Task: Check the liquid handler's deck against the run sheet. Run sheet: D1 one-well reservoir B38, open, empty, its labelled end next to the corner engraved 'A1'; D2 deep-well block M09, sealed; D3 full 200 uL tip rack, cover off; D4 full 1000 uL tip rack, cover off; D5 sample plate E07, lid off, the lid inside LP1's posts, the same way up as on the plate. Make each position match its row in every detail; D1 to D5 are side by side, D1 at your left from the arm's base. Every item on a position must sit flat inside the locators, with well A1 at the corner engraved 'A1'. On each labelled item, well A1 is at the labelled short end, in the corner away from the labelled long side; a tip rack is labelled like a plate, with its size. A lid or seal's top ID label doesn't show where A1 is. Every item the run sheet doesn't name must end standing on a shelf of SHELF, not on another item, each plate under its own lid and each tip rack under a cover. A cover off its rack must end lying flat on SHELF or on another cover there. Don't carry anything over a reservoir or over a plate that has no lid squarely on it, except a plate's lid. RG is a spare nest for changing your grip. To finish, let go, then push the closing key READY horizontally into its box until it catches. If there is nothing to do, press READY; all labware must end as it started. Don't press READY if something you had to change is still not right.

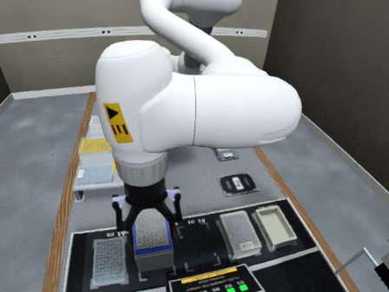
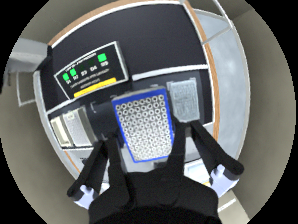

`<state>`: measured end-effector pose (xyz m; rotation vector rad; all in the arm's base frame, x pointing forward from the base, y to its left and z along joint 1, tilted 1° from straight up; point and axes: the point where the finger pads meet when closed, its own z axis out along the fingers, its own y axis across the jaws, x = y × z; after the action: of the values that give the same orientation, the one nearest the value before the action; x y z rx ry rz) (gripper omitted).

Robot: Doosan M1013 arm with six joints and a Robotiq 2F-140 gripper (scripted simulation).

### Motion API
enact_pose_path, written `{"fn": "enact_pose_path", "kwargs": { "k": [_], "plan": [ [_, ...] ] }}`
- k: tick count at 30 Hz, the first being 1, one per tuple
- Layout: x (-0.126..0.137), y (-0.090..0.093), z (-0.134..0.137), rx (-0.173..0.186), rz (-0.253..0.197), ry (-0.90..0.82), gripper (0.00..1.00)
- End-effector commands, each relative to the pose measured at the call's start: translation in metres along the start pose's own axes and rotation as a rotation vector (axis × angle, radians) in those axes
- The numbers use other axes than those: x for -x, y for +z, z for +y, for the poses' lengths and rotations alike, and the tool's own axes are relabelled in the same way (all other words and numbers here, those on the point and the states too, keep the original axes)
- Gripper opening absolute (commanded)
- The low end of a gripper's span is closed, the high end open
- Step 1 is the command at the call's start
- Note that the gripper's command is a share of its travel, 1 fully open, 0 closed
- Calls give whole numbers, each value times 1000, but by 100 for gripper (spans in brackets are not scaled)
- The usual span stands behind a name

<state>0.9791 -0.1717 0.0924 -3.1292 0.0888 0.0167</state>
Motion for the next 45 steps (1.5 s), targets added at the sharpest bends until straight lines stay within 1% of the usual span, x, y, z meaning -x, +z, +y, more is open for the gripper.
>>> {"fn": "enact_pose_path", "kwargs": {
  "k": [1, 11, 14, 22, 45],
  "plan": [
    [0, 11, -4, 0, 1, -2, 10],
    [0, 27, -4, 0, 1, -2, 10],
    [0, 28, -4, 0, 1, -2, 10],
    [0, 42, -4, 0, 1, -2, 10],
    [0, 40, -4, 1, 4, -2, 10]
  ]
}}
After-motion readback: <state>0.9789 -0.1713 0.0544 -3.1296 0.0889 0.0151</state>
